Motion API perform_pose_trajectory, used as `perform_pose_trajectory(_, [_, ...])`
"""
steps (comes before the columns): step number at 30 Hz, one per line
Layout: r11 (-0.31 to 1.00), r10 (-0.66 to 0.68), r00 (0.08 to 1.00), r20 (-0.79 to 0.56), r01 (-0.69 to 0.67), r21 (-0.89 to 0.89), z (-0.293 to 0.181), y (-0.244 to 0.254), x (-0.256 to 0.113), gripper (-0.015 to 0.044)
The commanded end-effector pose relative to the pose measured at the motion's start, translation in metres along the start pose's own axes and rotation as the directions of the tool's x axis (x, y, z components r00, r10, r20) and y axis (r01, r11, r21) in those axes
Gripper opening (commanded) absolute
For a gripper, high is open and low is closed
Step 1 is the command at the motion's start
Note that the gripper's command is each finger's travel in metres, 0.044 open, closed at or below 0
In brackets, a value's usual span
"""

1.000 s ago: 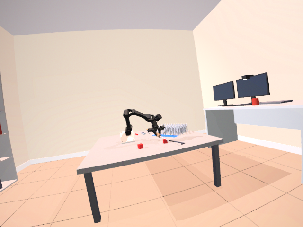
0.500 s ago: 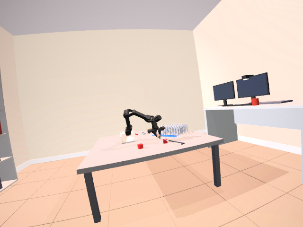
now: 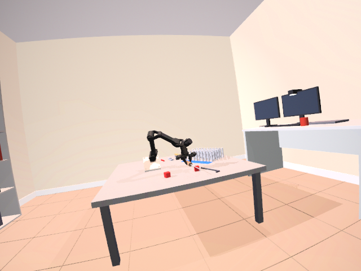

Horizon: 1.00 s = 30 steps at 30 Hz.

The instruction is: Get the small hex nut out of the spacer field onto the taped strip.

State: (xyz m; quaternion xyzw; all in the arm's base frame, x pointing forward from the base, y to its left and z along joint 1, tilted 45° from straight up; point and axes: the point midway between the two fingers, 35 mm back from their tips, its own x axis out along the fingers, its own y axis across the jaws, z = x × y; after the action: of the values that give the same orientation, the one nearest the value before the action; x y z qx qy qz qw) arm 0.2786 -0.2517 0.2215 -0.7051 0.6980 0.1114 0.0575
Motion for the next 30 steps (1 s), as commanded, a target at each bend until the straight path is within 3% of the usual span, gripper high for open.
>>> perform_pose_trajectory(1, [1.000,-0.006,1.000,0.001,0.006,-0.006,0.003,-0.001,0.001,0.0000])
perform_pose_trajectory(30, [1.000,-0.009,1.000,-0.012,0.009,-0.008,0.010,0.003,0.016,0.0000])
